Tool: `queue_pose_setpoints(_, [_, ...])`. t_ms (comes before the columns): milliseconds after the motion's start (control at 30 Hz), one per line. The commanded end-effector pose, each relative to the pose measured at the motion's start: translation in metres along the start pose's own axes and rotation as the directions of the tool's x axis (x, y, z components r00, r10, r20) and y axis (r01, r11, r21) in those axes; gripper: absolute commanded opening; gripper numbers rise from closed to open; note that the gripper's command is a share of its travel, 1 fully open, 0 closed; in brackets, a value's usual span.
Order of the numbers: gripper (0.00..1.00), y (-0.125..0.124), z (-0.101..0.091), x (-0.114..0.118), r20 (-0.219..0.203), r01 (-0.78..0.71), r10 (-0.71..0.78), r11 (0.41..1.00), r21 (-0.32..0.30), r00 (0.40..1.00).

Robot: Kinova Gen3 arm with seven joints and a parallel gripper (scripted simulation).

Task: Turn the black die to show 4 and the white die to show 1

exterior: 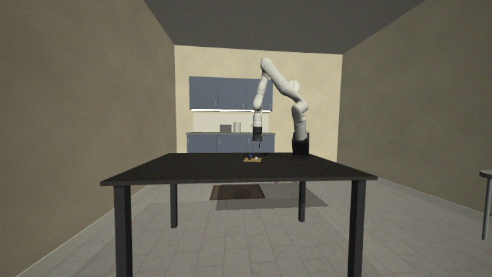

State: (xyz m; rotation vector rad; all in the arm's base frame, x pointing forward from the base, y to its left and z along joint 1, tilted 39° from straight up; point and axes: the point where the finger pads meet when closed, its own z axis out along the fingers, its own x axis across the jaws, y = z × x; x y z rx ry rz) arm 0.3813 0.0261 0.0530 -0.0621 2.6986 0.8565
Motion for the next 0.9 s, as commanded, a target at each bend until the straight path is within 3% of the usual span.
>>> queue_pose_setpoints(0, [1.0, -0.001, -0.002, -0.001, 0.003, -0.002, 0.002, 1.0, 0.003, 1.0])
queue_pose_setpoints(200, [1.0, -0.001, -0.019, -0.001, 0.003, -0.002, 0.002, 1.0, 0.003, 1.0])
queue_pose_setpoints(500, [1.0, -0.001, -0.062, -0.001, 0.003, -0.002, 0.002, 1.0, 0.003, 1.0])
queue_pose_setpoints(867, [1.0, -0.001, -0.084, -0.001, 0.003, -0.002, 0.002, 1.0, 0.003, 1.0])
